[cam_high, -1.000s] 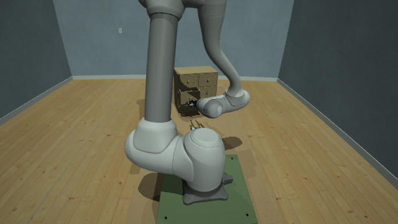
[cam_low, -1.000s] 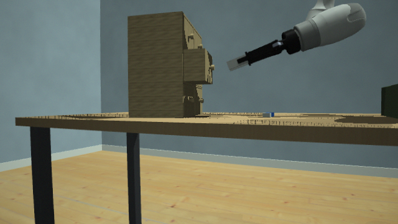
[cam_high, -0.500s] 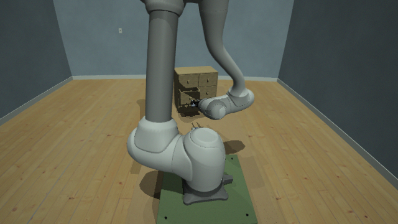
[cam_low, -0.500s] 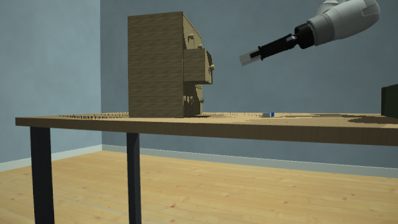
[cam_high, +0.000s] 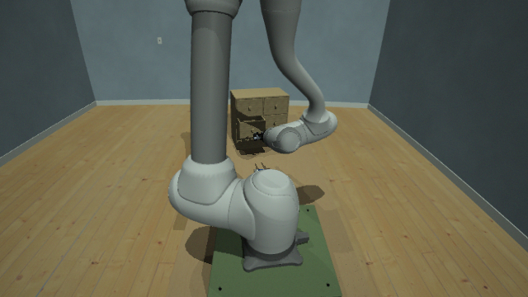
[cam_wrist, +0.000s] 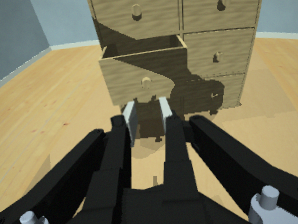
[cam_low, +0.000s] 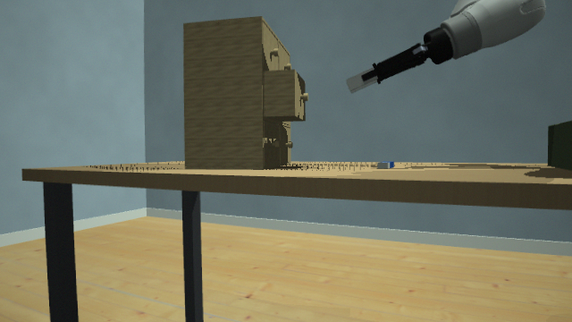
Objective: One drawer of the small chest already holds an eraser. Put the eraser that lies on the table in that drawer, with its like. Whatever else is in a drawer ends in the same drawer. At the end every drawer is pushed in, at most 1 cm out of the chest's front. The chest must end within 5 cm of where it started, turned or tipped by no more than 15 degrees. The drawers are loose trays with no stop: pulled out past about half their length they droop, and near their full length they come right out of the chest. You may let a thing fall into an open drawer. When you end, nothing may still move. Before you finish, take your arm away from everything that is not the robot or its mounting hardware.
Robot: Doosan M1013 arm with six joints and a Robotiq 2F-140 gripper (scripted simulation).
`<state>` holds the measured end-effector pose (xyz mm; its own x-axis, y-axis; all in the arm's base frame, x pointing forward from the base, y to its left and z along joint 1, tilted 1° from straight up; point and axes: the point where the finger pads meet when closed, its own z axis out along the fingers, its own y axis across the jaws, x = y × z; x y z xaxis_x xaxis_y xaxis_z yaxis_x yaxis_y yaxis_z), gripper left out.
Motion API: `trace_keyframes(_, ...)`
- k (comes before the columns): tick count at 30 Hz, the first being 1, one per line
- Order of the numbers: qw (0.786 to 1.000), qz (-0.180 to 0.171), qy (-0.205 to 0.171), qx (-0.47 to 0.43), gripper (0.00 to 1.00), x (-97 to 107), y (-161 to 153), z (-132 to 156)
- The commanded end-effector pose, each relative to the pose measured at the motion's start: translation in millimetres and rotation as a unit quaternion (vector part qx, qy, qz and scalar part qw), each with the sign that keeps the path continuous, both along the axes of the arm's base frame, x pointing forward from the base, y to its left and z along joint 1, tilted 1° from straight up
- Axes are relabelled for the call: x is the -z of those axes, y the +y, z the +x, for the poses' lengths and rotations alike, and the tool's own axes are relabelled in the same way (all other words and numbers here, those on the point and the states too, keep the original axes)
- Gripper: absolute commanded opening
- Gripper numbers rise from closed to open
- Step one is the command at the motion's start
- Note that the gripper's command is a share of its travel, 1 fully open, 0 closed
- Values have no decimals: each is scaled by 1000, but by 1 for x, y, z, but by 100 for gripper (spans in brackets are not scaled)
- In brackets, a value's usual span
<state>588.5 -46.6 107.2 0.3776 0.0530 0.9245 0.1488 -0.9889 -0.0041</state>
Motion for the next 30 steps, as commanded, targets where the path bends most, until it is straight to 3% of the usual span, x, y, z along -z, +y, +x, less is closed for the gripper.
trace_keyframes(1, 999, -4, 34, -1, 20, -5, 0, -5)
trace_keyframes(5, 998, -7, 55, -1, 20, -9, -1, -9)
trace_keyframes(17, 985, -25, 170, -2, 20, -28, -4, -28)
trace_keyframes(30, 967, -37, 250, -3, 20, -41, -6, -42)
